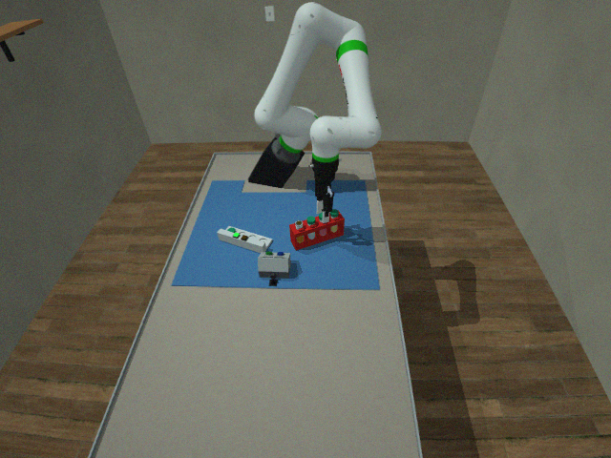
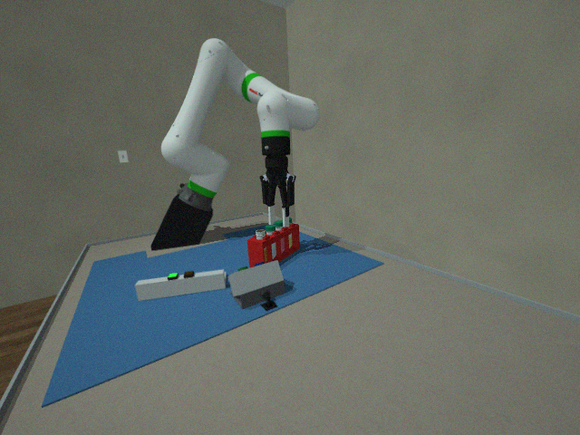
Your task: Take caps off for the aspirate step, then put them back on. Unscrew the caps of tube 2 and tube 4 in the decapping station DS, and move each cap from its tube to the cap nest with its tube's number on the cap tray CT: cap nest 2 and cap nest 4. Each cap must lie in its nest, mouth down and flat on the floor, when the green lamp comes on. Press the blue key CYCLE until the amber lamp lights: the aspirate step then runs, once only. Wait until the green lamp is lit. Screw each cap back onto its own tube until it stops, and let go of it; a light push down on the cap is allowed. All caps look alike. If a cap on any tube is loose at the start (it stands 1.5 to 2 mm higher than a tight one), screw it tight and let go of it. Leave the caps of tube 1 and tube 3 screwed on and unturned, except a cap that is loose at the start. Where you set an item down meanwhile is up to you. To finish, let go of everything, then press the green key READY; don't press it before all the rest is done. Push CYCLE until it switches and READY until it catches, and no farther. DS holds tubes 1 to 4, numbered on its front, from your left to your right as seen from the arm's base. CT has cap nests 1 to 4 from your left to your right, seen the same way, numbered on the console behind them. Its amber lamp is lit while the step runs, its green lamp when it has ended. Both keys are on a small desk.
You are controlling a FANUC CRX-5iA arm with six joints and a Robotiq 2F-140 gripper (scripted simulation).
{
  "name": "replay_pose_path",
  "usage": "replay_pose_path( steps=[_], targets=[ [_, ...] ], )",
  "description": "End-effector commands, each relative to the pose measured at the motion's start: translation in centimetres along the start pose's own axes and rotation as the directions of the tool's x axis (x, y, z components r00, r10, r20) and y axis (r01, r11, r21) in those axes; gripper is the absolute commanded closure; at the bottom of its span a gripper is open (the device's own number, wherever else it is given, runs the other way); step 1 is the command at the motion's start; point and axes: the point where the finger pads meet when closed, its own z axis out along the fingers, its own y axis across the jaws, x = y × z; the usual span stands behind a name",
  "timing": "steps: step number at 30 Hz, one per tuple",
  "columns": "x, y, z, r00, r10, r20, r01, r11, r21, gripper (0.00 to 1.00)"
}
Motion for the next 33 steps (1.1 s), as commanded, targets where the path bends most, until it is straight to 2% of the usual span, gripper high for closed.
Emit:
replay_pose_path(
  steps=[1, 3, 4, 5, 6, 8, 9, 18, 19, 31, 33],
  targets=[
    [0.02, -0.01, -0.01, 0.986, -0.166, 0.029, 0.166, 0.986, 0.01, 0.65],
    [0.02, -0.01, -0.01, 0.944, -0.328, 0.027, 0.327, 0.945, 0.015, 0.65],
    [0.02, -0.01, -0.01, 0.944, -0.328, 0.027, 0.327, 0.945, 0.015, 0.65],
    [0.02, -0.01, -0.01, 0.914, -0.405, 0.026, 0.405, 0.914, 0.017, 0.65],
    [0.02, -0.01, -0.01, 0.914, -0.405, 0.026, 0.405, 0.914, 0.017, 0.65],
    [0.02, -0.01, -0.01, 0.858, -0.513, 0.022, 0.512, 0.859, 0.02, 0.65],
    [0.02, -0.01, -0.01, 0.853, -0.521, 0.023, 0.52, 0.854, 0.02, 0.65],
    [0.01, -0.02, -0.01, 0.853, -0.521, 0.023, 0.52, 0.854, 0.02, 0.65],
    [0.01, -0.02, -0.01, 0.853, -0.521, 0.023, 0.52, 0.854, 0.02, 1.0],
    [0.01, -0.02, -0.01, 0.853, -0.521, 0.023, 0.52, 0.854, 0.02, 1.0],
    [0.01, -0.02, 0.0, 0.901, -0.433, 0.025, 0.433, 0.901, 0.018, 1.0]
  ],
)
